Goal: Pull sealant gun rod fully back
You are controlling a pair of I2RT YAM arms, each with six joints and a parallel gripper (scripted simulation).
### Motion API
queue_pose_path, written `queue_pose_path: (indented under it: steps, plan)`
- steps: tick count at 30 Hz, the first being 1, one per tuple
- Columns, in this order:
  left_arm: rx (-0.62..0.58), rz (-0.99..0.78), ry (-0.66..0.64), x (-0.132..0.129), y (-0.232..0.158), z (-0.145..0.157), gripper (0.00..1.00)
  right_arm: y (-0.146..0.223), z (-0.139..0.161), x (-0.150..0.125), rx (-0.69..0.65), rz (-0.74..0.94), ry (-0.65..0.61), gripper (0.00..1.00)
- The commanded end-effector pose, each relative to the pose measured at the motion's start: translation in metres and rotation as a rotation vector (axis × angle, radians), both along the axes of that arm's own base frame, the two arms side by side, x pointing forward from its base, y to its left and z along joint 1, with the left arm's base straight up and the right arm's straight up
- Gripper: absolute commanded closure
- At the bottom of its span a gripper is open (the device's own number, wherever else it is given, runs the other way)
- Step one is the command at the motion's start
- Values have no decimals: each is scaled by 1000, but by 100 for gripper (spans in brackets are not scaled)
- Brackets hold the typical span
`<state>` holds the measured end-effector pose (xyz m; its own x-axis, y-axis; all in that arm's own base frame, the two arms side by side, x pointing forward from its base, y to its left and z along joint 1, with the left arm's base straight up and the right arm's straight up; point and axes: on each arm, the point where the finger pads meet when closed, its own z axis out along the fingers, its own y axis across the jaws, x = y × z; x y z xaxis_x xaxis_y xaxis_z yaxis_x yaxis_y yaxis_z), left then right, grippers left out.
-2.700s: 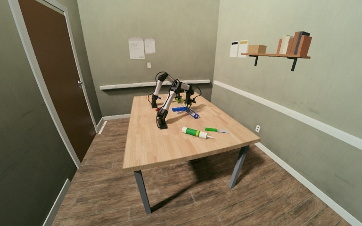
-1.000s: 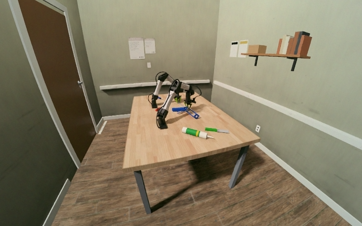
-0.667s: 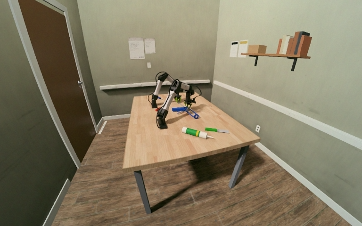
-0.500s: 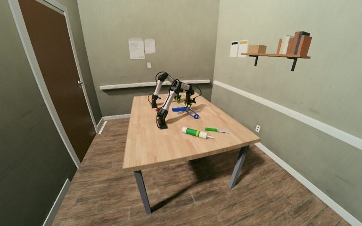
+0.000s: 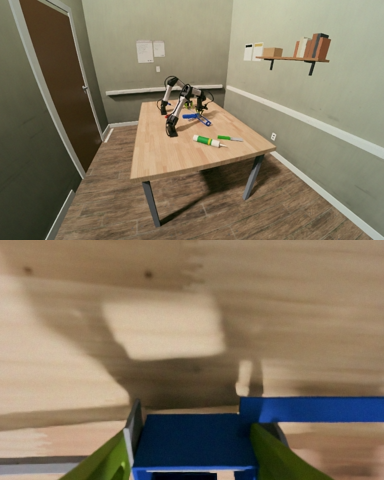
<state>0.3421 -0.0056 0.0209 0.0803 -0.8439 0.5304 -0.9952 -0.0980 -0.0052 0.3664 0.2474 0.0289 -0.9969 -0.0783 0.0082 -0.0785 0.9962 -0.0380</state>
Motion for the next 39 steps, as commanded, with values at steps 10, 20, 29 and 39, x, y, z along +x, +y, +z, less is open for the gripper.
queue_pose_path:
  steps: [10,20,29,39]
  plan:
    - [-1,0,7,-1,28,39,34,2,31,7,36,-4,-49,22]
    - [-5,-3,14,0,24,33,34,7,40,2,6,-5,-6,22]
    - [123,-230,-161,-1,17,57,34,-9,52,6,0,-27,-58,0]
    - [348,-748,-538,-21,-42,130,34,-14,44,2,-17,-32,-35,0]
